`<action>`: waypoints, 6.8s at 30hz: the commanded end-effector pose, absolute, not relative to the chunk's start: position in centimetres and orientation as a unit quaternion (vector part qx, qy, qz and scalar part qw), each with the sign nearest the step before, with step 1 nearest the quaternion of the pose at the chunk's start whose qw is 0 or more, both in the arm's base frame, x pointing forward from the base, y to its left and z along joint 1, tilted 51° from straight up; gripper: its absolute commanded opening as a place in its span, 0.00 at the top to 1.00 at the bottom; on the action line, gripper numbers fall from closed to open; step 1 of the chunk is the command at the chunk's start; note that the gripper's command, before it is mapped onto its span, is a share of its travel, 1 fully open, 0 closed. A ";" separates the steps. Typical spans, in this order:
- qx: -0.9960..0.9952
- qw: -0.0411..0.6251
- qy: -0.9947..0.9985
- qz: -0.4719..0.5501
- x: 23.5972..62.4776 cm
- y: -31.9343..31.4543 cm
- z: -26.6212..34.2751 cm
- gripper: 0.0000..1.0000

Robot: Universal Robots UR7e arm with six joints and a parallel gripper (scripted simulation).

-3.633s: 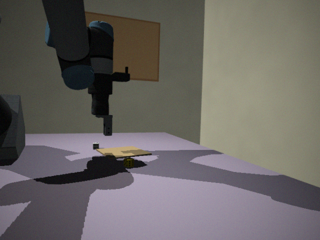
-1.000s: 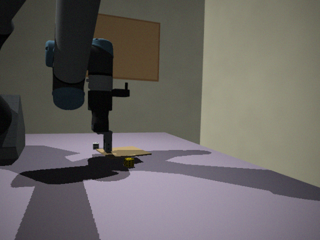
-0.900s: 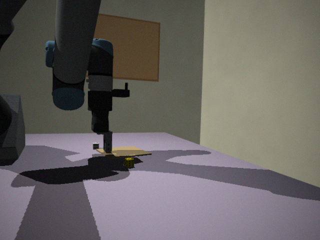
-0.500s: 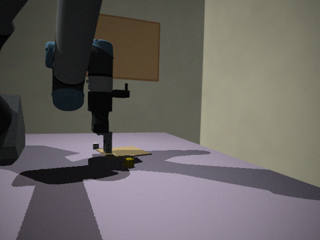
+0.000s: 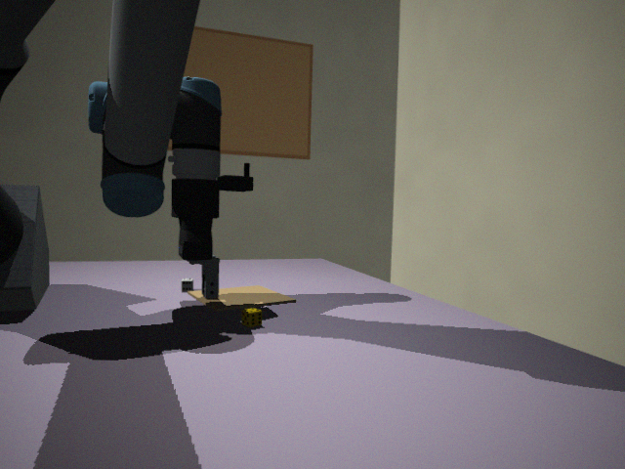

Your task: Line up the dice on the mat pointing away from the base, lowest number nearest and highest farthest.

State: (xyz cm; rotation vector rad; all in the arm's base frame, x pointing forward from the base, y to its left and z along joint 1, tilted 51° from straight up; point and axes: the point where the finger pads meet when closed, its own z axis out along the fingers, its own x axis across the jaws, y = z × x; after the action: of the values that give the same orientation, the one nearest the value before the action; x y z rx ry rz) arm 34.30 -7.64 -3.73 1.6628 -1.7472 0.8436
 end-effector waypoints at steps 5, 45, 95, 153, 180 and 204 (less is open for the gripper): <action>0.623 0.289 -0.655 0.316 34.3 -7.6 -3.7 0.60; 0.623 0.289 -0.655 0.316 34.3 -7.6 -3.7 0.30; 0.623 0.289 -0.655 0.316 34.2 -1.0 1.7 0.30; 0.702 0.320 -0.575 0.274 36.3 -8.7 10.2 0.00; 0.727 0.340 -0.536 0.262 35.8 -12.2 13.8 0.30; 0.727 0.340 -0.536 0.262 35.8 -12.2 13.8 0.30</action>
State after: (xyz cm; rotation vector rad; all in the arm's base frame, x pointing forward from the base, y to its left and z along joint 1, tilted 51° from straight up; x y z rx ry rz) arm 35.74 -12.24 13.81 1.8918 -1.3957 0.6814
